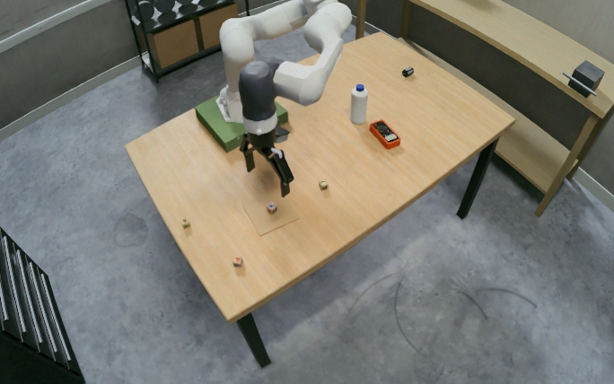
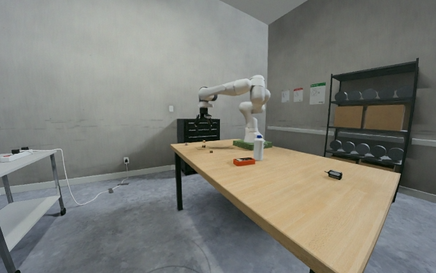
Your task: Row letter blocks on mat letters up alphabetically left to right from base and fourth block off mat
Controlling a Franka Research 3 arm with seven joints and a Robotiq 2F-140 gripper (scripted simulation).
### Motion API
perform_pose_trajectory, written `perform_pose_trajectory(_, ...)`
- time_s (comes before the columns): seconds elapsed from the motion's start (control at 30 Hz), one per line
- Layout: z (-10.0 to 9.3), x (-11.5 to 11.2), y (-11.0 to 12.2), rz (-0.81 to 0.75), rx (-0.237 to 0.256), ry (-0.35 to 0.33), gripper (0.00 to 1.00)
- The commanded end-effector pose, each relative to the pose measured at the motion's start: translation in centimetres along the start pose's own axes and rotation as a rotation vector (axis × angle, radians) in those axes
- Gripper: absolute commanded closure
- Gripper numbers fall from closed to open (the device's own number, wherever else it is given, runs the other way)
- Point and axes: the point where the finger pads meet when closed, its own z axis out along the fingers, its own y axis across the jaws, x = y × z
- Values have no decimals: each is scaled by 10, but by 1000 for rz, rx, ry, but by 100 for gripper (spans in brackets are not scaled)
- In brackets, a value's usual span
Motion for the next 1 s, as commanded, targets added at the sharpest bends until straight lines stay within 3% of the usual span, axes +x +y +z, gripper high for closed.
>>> perform_pose_trajectory(0.0, 0, 0, 1, 10, -3, 0, 0)
perform_pose_trajectory(0.23, 2, 1, 1, 10, -3, 1, 0)
perform_pose_trajectory(0.4, 31, 2, -1, 12, 5, 2, 0)
perform_pose_trajectory(0.47, 34, 2, -1, 12, 6, 2, 0)
perform_pose_trajectory(0.5, 34, 2, -1, 12, 6, 2, 57)
perform_pose_trajectory(0.97, 34, 2, -1, 12, 6, 2, 57)
